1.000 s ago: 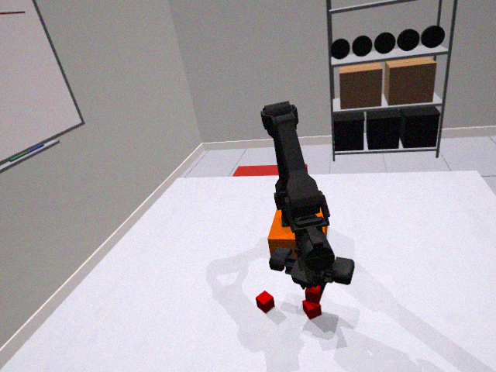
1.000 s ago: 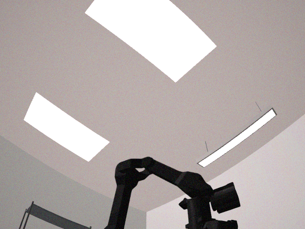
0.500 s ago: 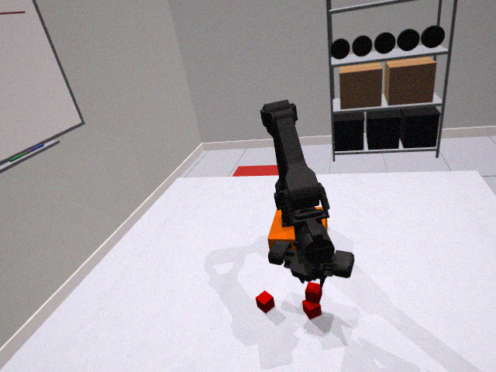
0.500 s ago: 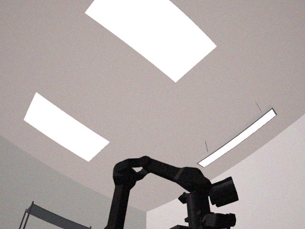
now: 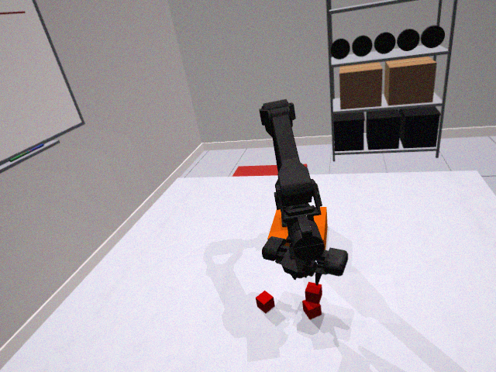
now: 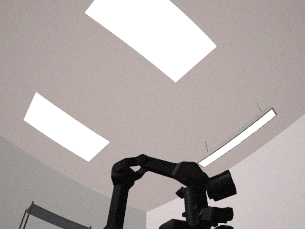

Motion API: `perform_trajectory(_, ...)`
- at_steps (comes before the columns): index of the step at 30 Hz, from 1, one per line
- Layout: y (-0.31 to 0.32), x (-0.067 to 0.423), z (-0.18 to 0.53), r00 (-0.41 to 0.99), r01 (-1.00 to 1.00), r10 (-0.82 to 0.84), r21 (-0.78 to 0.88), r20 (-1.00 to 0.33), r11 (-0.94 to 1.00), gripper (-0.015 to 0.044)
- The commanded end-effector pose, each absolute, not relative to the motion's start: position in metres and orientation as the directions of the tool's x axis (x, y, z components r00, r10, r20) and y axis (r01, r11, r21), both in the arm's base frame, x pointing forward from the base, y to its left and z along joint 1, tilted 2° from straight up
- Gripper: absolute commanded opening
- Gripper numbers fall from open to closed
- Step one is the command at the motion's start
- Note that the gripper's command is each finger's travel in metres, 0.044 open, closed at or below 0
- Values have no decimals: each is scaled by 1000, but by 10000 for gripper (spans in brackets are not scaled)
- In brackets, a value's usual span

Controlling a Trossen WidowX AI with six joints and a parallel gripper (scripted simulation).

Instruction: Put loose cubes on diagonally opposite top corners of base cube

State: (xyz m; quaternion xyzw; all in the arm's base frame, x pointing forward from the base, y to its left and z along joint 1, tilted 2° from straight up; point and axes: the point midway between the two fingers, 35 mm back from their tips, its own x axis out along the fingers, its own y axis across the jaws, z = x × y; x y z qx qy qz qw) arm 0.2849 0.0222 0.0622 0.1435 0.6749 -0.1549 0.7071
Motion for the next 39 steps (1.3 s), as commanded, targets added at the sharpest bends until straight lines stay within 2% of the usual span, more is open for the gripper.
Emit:
perform_trajectory(1, -6, 288, 74, 51, 503, -27, 3, -998, 864, 265)
perform_trajectory(12, -85, 274, 104, 50, 724, -36, 11, -998, 689, 265)
perform_trajectory(17, -86, 274, 97, 50, 727, -36, 12, -998, 686, 265)
perform_trajectory(23, -88, 276, 44, 50, 727, -37, 11, -998, 686, 265)
perform_trajectory(39, -89, 277, 27, 50, 727, -37, 11, -998, 686, 265)
